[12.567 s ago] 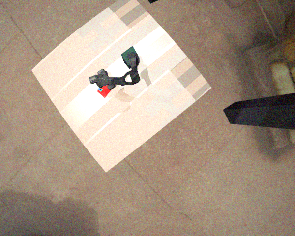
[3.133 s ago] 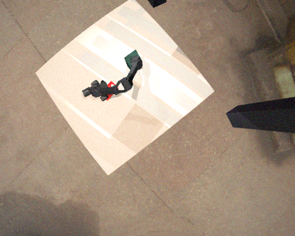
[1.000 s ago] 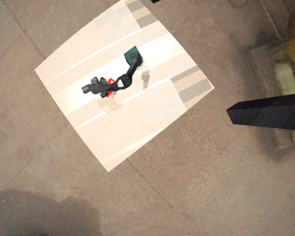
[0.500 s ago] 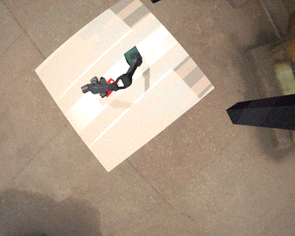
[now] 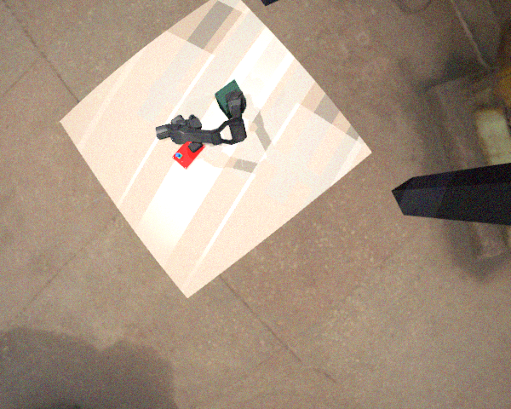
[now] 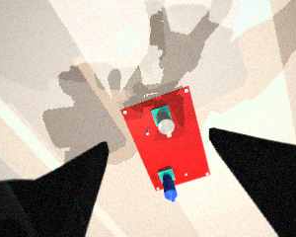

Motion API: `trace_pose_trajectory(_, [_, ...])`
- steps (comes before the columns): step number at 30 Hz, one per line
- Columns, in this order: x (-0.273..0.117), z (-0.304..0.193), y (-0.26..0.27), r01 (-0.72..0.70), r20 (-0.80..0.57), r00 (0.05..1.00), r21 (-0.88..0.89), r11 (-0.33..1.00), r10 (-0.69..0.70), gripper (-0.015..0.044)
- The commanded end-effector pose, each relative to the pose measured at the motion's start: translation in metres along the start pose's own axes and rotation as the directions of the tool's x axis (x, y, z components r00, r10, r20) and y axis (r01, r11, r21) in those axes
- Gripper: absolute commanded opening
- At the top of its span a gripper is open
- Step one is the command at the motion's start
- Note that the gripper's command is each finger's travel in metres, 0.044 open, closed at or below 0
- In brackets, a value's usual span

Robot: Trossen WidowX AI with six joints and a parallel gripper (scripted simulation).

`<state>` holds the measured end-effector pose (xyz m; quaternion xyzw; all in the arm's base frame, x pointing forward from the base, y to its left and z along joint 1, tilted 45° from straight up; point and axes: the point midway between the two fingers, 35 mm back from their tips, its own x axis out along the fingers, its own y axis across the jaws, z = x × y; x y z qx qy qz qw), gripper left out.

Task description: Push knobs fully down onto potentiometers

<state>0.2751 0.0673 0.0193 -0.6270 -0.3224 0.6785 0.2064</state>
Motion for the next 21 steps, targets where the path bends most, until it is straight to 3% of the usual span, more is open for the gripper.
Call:
trace_pose_trajectory(1, [-0.001,0.051,0.001,0.004,0.003,1.000,0.006,1.000,-0.004,0.0440])
trace_pose_trajectory(5, [0.001,0.080,0.000,0.010,0.001,1.000,0.013,1.000,-0.010,0.0440])
trace_pose_trajectory(21, [0.001,0.080,0.000,0.010,0.001,1.000,0.013,1.000,-0.010,0.0440])
